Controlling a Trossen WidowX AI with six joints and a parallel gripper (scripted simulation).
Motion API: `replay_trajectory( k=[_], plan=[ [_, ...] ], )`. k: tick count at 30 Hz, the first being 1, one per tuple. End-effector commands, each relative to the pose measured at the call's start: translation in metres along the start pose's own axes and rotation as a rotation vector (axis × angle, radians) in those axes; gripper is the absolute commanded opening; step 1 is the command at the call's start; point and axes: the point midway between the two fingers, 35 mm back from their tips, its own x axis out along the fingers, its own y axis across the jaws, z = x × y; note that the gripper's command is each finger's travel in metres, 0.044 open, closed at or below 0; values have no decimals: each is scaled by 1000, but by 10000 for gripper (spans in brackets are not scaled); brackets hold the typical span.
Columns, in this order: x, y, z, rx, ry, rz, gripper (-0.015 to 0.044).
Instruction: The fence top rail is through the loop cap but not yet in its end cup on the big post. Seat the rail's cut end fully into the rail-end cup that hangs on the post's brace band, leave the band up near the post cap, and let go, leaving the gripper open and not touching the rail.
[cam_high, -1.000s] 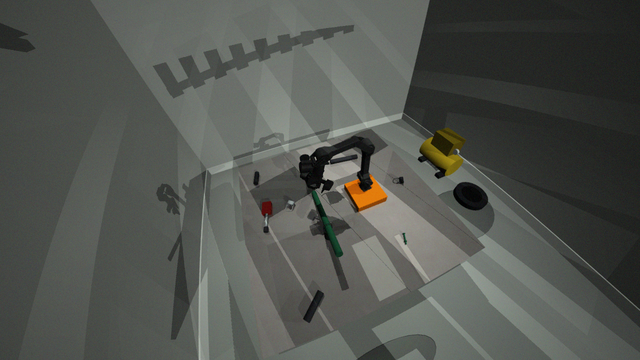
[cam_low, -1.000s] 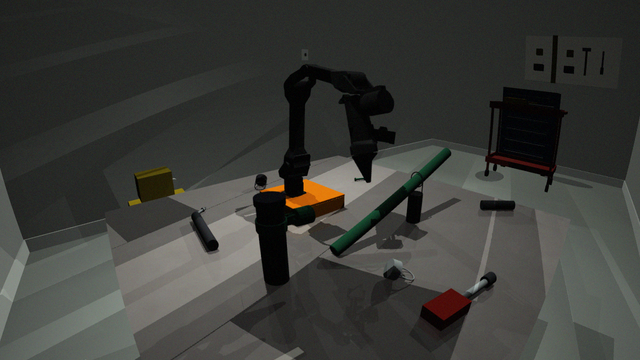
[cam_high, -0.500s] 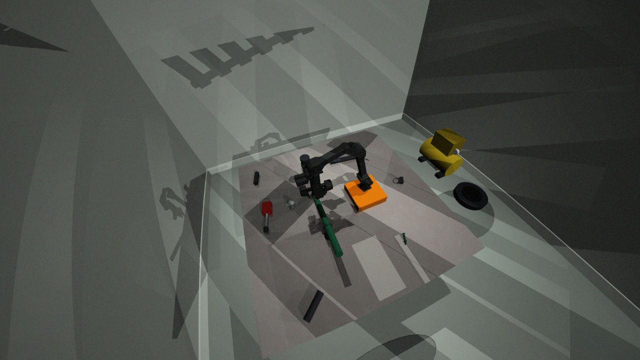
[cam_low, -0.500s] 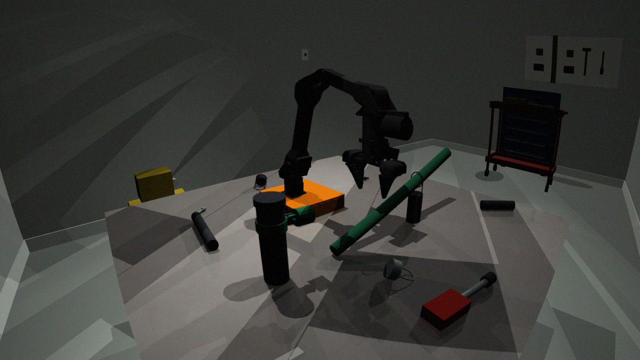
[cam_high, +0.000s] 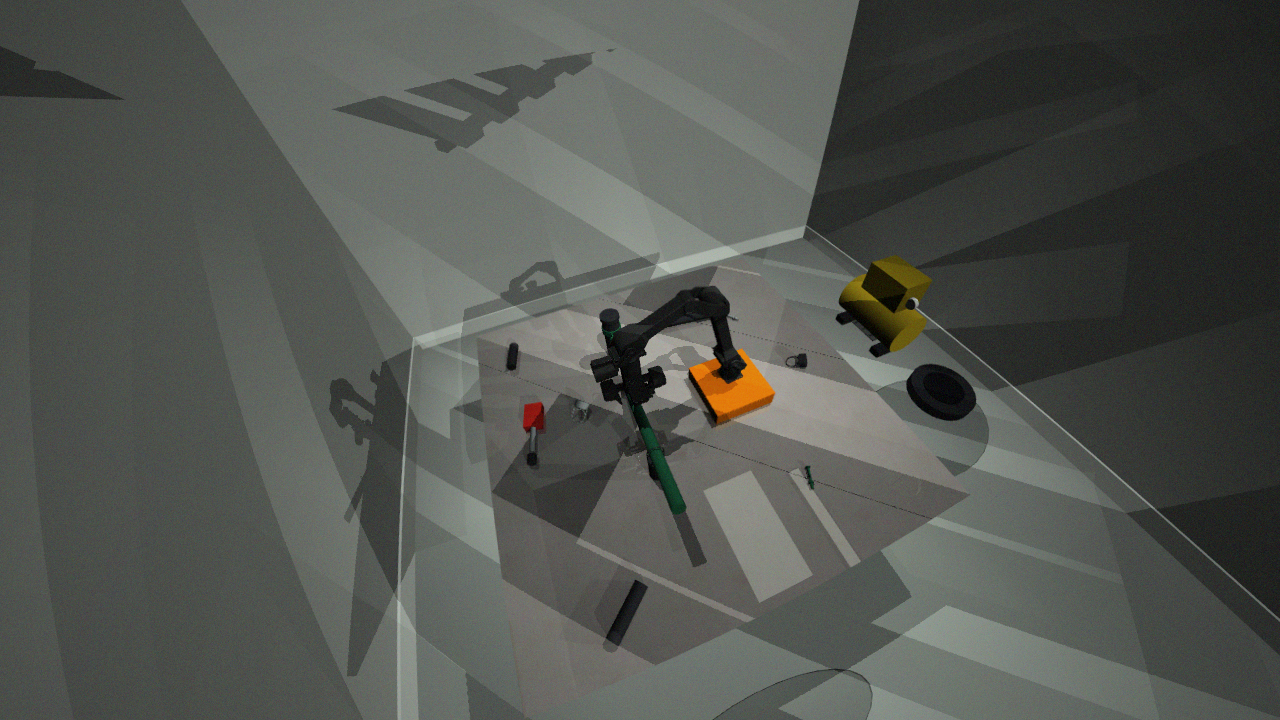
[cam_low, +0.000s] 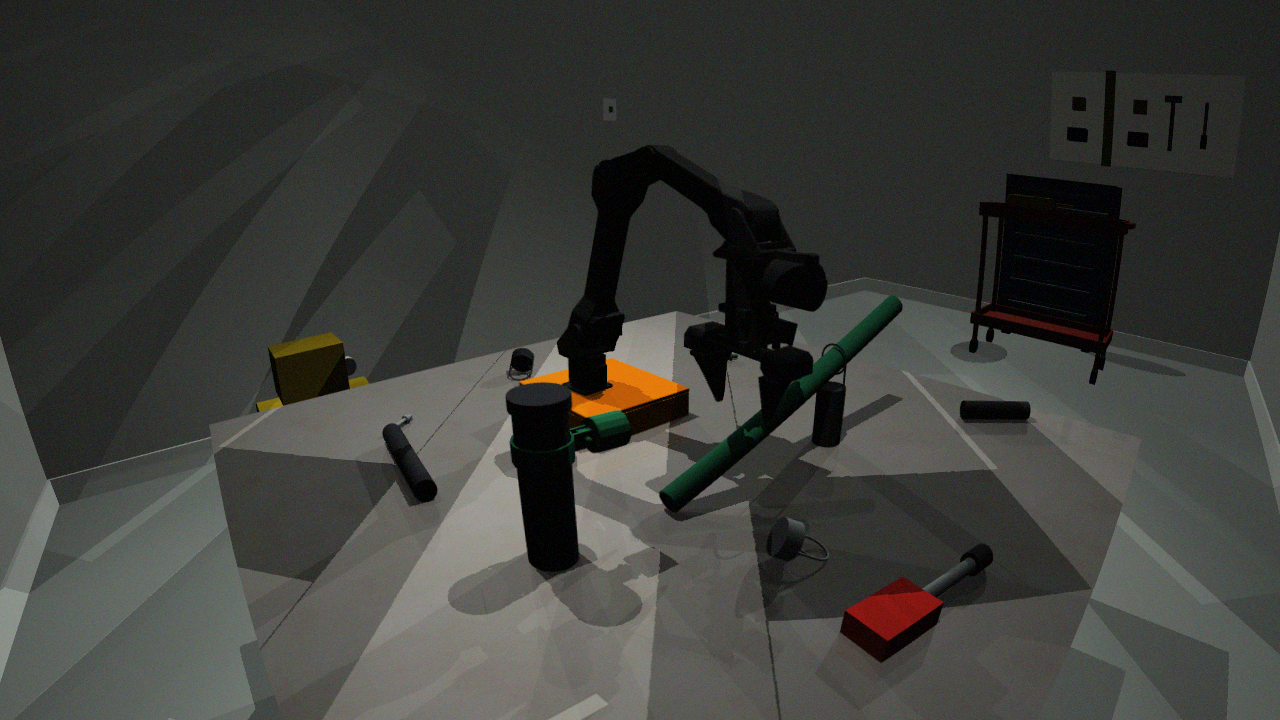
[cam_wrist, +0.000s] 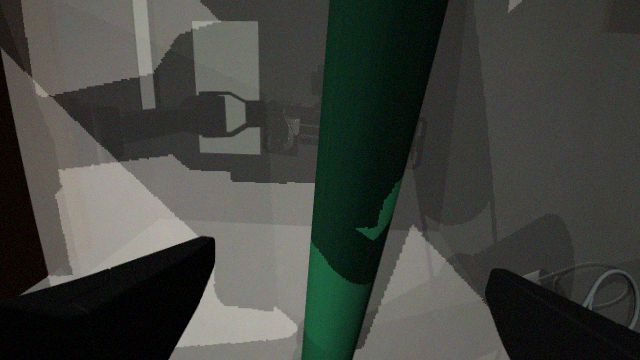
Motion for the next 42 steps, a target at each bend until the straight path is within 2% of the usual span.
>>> replay_trajectory(
  k=[1, 42],
  plan=[
    [9, -1, 0, -6, 3, -10, 440],
    [72, -1, -1, -6, 3, -9, 440]
  ],
)
